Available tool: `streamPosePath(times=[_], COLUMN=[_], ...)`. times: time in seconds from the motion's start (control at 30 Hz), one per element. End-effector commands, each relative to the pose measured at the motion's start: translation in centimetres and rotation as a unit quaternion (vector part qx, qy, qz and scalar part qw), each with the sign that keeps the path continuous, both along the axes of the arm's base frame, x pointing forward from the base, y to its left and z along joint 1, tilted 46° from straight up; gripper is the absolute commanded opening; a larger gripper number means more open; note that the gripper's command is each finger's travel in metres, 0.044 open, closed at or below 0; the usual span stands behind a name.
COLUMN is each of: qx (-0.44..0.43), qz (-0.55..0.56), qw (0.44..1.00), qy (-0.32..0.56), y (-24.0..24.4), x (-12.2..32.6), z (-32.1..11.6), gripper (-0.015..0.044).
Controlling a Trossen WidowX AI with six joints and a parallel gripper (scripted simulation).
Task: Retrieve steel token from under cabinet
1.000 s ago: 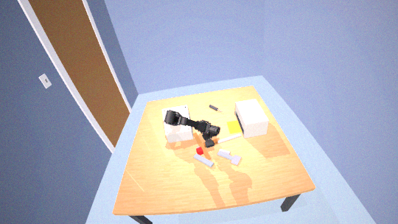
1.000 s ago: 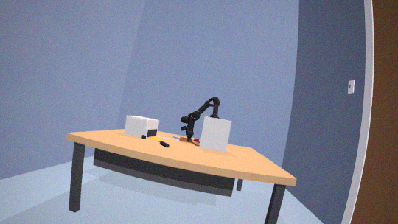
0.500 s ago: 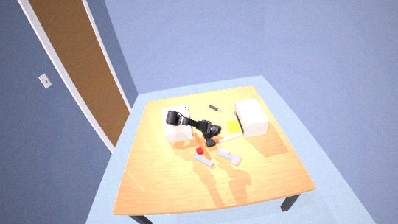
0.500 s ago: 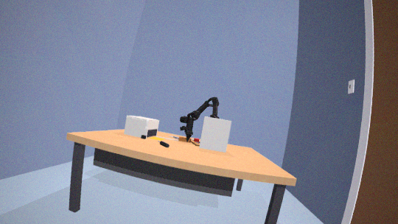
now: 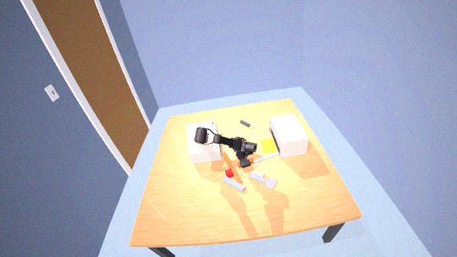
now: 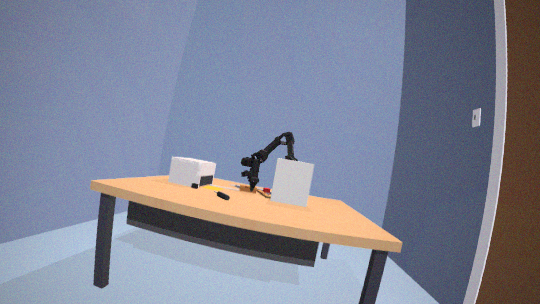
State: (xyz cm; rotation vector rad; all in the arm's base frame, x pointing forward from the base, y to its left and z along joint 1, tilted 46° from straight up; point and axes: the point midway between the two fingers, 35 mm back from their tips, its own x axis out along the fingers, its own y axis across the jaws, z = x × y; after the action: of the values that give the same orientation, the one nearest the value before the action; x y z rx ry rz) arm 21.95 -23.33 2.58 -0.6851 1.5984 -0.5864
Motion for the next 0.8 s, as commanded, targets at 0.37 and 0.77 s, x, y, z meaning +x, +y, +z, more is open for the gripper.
streamPosePath(times=[0.37,0.77], qx=[0.000,0.000], qz=[0.002,0.003], qw=[1.000,1.000], qy=[0.001,0.001], y=[0.0,0.1], x=[2.1,3.6], z=[-0.3,-0.5], gripper=[0.0000,0.0000])
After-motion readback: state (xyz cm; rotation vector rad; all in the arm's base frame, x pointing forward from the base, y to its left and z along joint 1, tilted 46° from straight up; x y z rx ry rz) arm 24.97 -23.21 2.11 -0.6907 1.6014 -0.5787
